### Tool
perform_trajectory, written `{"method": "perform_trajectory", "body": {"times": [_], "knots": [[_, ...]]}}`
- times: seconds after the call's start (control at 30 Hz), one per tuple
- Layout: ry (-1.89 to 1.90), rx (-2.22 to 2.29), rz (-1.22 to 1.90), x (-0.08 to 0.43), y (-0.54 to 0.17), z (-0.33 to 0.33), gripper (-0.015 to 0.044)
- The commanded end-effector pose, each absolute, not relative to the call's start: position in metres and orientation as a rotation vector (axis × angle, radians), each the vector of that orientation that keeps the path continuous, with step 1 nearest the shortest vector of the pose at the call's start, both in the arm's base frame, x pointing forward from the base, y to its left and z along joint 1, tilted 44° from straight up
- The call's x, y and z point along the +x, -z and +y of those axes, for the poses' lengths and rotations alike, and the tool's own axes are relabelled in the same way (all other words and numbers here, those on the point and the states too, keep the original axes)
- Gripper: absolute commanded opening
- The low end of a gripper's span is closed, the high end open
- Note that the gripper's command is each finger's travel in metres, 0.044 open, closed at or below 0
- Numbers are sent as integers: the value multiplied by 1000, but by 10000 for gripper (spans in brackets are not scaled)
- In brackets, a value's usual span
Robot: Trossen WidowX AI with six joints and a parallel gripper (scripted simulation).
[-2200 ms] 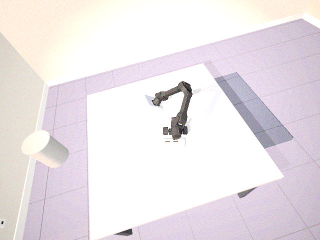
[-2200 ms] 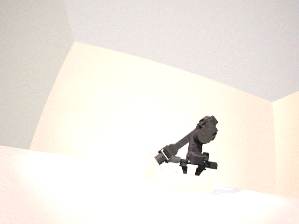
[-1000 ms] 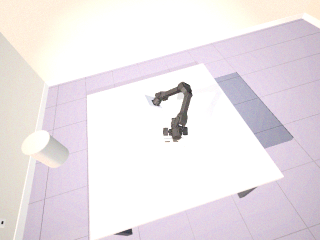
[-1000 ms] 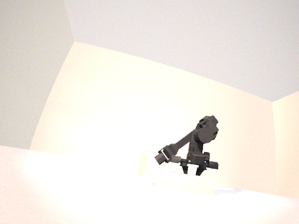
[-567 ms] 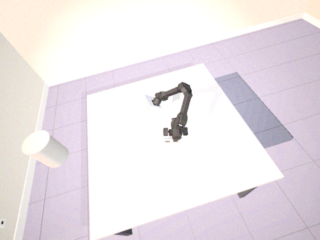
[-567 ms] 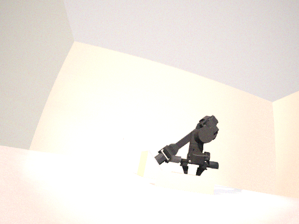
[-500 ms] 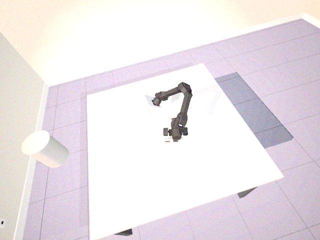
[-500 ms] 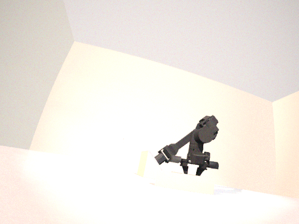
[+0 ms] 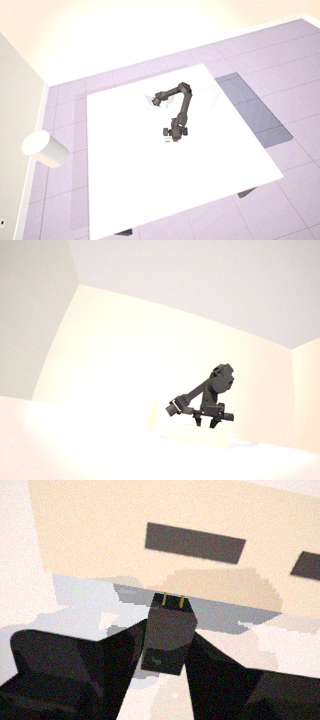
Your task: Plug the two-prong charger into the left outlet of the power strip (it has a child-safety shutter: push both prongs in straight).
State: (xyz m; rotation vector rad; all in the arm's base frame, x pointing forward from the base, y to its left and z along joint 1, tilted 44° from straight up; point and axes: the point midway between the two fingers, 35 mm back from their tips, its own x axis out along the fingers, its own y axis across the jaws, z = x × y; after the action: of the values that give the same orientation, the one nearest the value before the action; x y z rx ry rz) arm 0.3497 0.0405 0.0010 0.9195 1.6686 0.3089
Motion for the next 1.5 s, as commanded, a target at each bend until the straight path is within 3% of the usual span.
{"method": "perform_trajectory", "body": {"times": [0.0, 1.47], "knots": [[-310, 926, 1669, 350, -1, 41, 0], [-310, 926, 1669, 354, 0, 40, 0]]}}
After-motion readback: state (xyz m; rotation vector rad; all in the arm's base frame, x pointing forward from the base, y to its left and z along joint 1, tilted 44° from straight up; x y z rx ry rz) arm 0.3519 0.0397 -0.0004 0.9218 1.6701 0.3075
